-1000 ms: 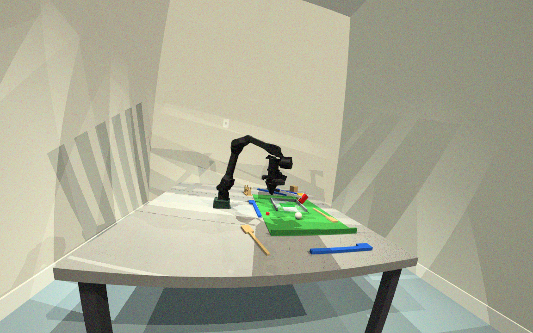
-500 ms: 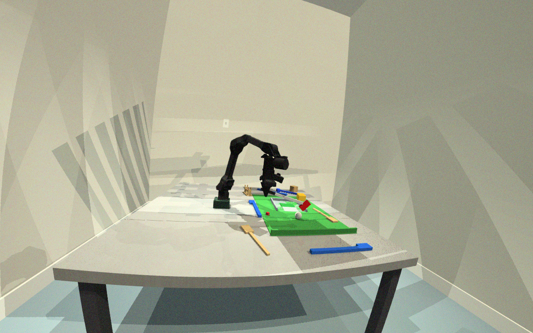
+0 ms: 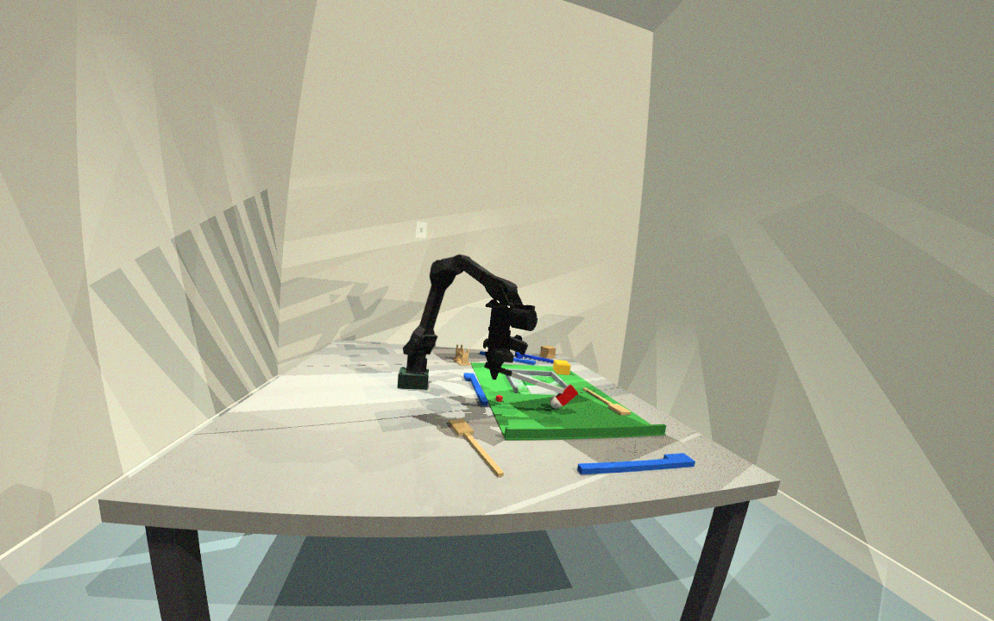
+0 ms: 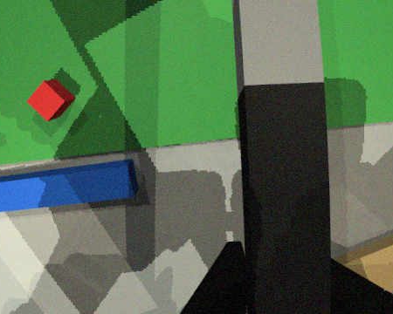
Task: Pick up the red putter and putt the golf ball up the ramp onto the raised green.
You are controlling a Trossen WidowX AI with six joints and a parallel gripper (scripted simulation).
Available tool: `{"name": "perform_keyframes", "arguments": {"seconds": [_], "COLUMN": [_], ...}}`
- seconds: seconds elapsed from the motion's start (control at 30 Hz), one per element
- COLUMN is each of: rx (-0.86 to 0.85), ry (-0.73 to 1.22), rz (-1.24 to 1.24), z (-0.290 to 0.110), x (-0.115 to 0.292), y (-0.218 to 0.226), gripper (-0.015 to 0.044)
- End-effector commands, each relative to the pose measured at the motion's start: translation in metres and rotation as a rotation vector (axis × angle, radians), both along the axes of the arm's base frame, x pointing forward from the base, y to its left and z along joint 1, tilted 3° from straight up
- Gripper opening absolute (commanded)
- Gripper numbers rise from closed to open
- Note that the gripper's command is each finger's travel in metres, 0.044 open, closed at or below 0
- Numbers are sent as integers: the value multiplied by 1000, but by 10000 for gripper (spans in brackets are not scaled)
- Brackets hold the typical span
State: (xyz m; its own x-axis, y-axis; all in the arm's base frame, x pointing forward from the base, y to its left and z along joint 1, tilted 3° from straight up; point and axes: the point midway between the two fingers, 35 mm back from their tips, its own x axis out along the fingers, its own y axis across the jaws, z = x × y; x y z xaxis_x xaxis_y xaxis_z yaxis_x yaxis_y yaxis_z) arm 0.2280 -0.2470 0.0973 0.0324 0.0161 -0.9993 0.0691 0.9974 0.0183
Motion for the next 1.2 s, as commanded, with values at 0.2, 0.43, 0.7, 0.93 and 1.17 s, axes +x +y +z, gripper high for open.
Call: {"name": "perform_keyframes", "arguments": {"seconds": [0.2, 0.43, 0.7, 0.93, 1.17], "rx": [-2, -2, -2, -3, -4], "ry": [-1, -1, -1, -3, -2], "rz": [-4, -4, -4, 0, -1], "z": [-14, -25, -34, -30, -31], "x": [1, 2, 2, 1, 1], "y": [-1, 0, 0, 0, -7], "gripper": [0, 0, 0, 0, 0]}}
